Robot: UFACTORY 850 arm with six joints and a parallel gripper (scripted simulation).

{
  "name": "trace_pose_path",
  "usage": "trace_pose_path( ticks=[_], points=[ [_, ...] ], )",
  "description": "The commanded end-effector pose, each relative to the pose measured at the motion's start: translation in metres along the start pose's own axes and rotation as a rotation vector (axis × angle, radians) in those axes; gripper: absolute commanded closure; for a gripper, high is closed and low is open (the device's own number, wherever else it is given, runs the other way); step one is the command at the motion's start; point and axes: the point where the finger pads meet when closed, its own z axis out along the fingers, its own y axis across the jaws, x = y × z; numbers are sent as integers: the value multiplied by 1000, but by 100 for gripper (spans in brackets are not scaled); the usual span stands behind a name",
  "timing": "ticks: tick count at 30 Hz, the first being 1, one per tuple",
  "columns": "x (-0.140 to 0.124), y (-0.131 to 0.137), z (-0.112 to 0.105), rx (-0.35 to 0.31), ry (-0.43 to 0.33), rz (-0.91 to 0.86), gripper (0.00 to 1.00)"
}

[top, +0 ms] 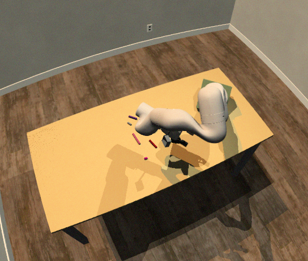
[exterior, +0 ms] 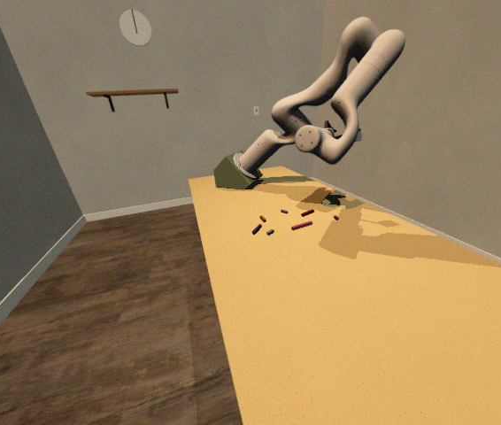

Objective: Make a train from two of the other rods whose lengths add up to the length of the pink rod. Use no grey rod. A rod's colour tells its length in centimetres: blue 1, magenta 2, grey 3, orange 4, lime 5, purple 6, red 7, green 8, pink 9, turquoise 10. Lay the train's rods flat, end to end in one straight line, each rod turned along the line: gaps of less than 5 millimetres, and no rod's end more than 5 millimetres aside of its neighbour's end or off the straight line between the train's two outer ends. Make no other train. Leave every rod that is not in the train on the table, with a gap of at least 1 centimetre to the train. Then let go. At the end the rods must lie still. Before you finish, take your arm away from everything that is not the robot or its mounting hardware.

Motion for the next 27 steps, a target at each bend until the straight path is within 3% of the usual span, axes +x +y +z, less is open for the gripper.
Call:
trace_pose_path(
  ticks=[1, 20, 27],
  points=[
    [0, 0, 0, 0, 0, -1, 0],
    [0, 0, 0, -2, 0, 2, 0],
    [-3, 12, -6, -50, 0, 88, 0]
  ],
)
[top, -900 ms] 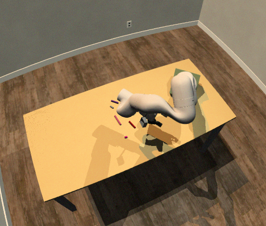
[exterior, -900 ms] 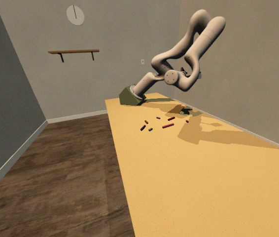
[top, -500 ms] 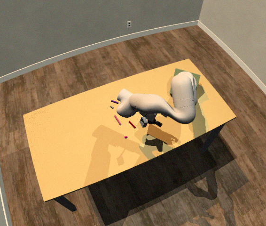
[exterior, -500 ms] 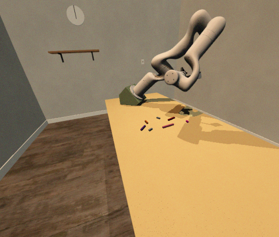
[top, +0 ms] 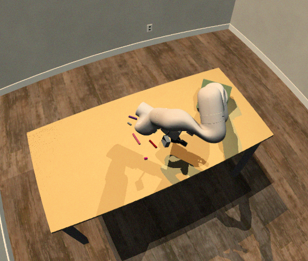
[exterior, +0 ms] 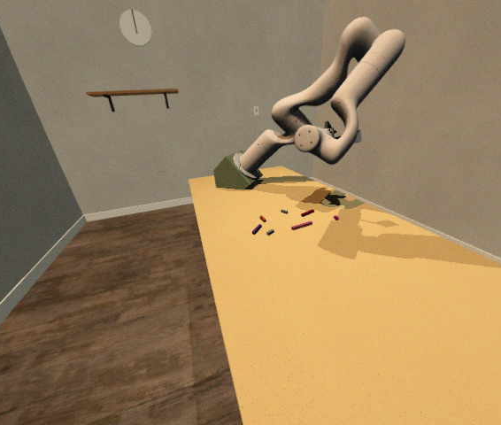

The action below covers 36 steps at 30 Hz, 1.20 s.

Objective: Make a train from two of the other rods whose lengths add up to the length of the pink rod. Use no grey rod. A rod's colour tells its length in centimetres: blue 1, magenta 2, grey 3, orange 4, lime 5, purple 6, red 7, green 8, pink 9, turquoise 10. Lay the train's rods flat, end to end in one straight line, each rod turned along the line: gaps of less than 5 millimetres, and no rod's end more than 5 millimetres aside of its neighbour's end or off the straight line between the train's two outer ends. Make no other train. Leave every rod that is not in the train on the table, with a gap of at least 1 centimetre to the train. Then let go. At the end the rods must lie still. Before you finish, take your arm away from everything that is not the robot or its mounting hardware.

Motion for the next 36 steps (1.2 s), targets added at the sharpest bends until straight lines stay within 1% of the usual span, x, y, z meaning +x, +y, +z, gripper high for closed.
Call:
trace_pose_path(
  ticks=[1, 4, 5, 7, 9, 22, 24, 25, 36],
  points=[
    [-3, 12, -6, -51, 1, 89, 0],
    [-6, 25, -13, -104, 7, 184, 0],
    [-7, 27, -14, -114, 9, 202, 0],
    [-7, 27, -14, -114, 9, 202, 0],
    [-10, 38, -21, -160, 20, 286, 0],
    [-21, 74, -47, -311, 86, 574, 0],
    [-21, 74, -47, -311, 86, 574, 0],
    [-24, 82, -54, -344, 108, 641, 0],
    [-35, 109, -80, -455, 204, 879, 0]
  ],
)
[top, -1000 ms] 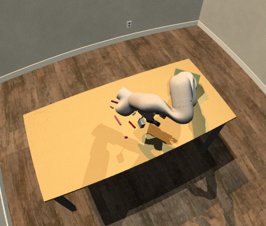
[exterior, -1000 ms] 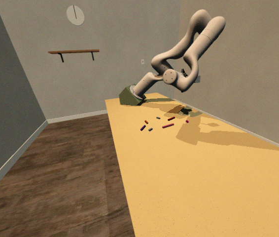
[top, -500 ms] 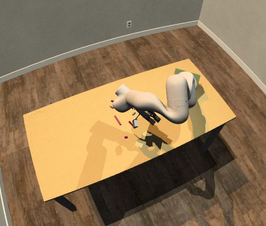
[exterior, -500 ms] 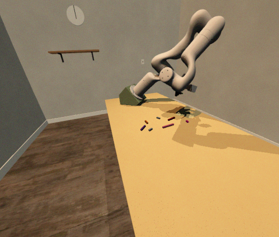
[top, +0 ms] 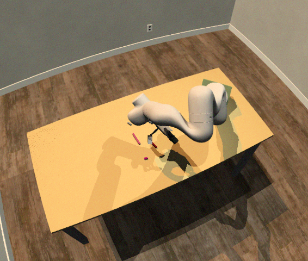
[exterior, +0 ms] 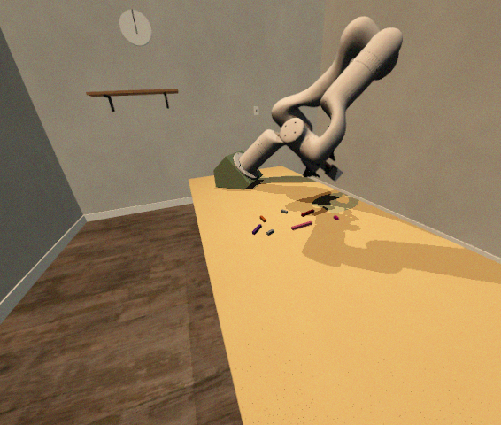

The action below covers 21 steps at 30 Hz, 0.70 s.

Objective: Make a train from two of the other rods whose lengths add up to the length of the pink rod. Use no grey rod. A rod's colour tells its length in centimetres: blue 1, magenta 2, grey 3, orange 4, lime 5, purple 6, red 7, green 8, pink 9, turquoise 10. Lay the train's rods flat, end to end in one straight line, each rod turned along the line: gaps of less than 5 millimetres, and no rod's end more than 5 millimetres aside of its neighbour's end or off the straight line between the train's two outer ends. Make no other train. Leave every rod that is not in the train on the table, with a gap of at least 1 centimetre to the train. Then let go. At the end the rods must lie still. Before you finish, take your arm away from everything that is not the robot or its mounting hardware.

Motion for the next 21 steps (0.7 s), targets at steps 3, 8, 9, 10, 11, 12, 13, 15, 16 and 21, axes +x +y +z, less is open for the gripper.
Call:
trace_pose_path(
  ticks=[3, 8, 9, 10, 11, 12, 13, 15, 16, 21],
  points=[
    [13, 26, -11, -75, 68, 195, 0],
    [20, 40, -18, -107, 113, 303, 0],
    [21, 43, -20, -113, 123, 325, 0],
    [22, 46, -21, -119, 133, 349, 0],
    [23, 49, -23, -126, 143, 372, 0],
    [25, 52, -25, -131, 154, 396, 0],
    [26, 55, -27, -137, 165, 420, 0],
    [28, 61, -30, -148, 187, 467, 0],
    [30, 64, -32, -153, 198, 491, 0],
    [34, 76, -40, -171, 244, 585, 0]
  ],
)
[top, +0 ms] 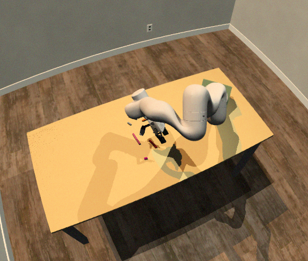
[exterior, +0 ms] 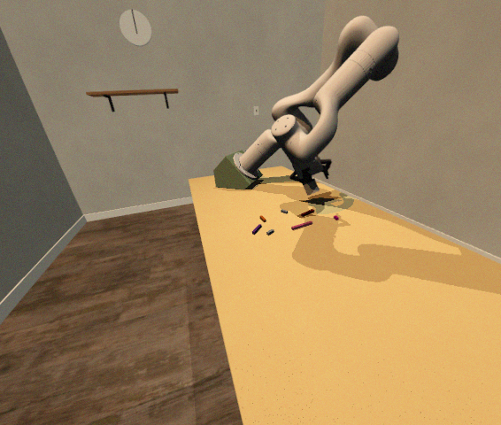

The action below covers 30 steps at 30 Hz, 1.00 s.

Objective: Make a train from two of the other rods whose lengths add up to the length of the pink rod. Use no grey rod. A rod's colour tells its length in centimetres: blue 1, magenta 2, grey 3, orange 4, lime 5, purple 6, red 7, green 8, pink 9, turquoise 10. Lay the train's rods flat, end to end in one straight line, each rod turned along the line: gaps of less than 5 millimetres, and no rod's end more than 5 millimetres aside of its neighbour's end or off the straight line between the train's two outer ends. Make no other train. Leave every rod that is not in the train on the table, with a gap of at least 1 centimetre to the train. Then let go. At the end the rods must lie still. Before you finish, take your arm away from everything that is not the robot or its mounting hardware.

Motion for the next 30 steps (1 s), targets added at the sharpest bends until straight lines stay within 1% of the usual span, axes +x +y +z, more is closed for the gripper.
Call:
trace_pose_path(
  ticks=[1, 2, 14, 16, 18, 19, 30],
  points=[
    [12, 10, -4, -26, 43, 102, 0],
    [20, 16, -8, -36, 76, 172, 0],
    [49, 44, -25, -59, 207, 451, 0],
    [54, 49, -28, -60, 230, 499, 0],
    [54, 49, -28, -60, 230, 499, 0],
    [61, 56, -33, -60, 264, 570, 0],
    [83, 83, -53, -46, 389, 824, 0]
  ],
)
